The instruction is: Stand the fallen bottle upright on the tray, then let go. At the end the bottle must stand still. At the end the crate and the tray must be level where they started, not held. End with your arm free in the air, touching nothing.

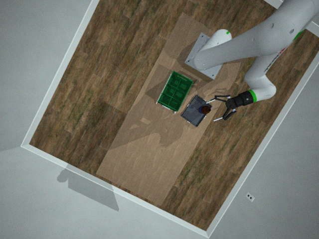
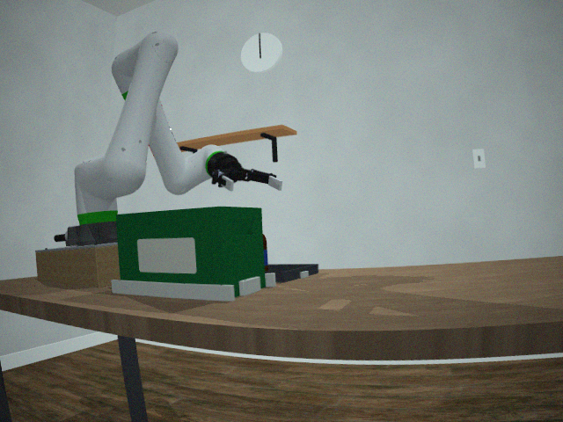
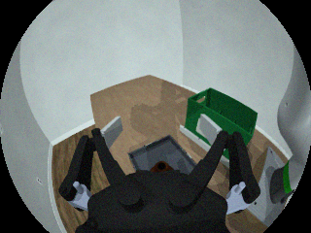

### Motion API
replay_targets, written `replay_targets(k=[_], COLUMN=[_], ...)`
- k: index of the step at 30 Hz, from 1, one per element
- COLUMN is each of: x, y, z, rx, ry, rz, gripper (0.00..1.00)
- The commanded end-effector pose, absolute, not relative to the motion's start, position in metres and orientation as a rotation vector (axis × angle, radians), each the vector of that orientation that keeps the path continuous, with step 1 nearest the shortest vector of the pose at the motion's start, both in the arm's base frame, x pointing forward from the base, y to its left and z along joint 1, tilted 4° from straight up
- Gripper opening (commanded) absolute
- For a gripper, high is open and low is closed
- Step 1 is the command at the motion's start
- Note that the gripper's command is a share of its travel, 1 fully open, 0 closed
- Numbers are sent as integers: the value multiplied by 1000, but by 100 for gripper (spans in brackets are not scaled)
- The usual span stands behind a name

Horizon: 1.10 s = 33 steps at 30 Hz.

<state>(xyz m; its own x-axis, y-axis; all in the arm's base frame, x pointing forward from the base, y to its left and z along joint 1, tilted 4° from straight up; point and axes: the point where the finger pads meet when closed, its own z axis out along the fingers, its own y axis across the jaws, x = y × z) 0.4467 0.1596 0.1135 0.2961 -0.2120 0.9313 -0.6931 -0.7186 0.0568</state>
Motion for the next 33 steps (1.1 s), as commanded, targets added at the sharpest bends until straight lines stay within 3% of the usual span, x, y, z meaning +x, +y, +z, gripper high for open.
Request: replay_targets(k=[1, 3, 4, 33], x=[447, 447, 447, 447], y=[160, 160, 160, 160], z=[114, 114, 114, 114], rx=[2116, 2116, 2116, 2116], ry=[-807, -807, -807, -807], rz=[1416, 1416, 1416, 1416], gripper=[100, 100, 0, 0])
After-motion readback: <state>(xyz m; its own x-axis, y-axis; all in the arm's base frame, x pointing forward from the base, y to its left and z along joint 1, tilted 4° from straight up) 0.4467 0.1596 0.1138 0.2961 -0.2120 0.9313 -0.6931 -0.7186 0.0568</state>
